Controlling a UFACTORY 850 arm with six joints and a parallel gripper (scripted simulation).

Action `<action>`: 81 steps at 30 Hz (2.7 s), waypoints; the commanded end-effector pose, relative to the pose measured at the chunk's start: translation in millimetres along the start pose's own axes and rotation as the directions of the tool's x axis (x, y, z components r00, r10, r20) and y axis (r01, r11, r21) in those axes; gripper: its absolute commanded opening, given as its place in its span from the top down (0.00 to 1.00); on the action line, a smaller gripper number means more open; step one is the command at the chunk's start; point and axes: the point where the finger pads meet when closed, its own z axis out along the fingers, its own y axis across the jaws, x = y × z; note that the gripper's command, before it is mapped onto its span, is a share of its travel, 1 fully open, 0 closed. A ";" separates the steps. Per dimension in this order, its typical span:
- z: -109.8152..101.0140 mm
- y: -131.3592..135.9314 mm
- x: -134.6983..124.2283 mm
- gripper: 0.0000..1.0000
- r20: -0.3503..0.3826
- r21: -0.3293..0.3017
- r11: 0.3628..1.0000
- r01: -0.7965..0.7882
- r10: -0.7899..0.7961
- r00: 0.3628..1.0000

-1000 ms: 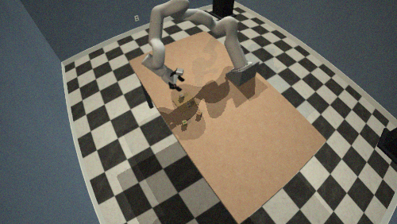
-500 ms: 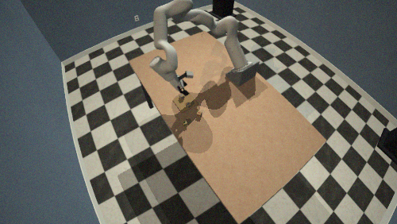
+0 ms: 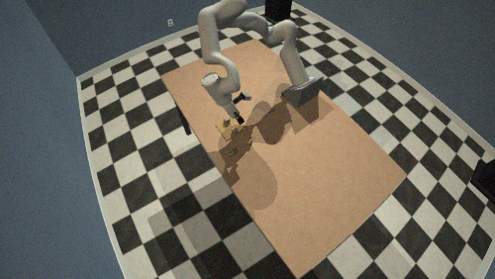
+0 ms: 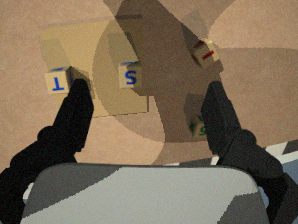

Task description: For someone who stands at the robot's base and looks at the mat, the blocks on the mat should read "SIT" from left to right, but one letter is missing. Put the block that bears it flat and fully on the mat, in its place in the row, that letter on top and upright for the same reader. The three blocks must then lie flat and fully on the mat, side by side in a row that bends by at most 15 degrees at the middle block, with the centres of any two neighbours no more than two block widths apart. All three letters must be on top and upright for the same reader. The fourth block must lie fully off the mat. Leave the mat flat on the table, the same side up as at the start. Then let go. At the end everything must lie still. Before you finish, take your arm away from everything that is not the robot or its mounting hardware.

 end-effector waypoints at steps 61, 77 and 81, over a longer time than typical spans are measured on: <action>9.9 97.0 9.4 0.00 0.079 0.355 0.541 0.762 -0.830 0.553; 15.4 96.0 7.2 0.00 -0.063 0.359 0.186 0.915 -0.973 0.222; 16.8 95.7 6.7 0.00 -0.099 0.351 0.086 0.932 -0.987 0.128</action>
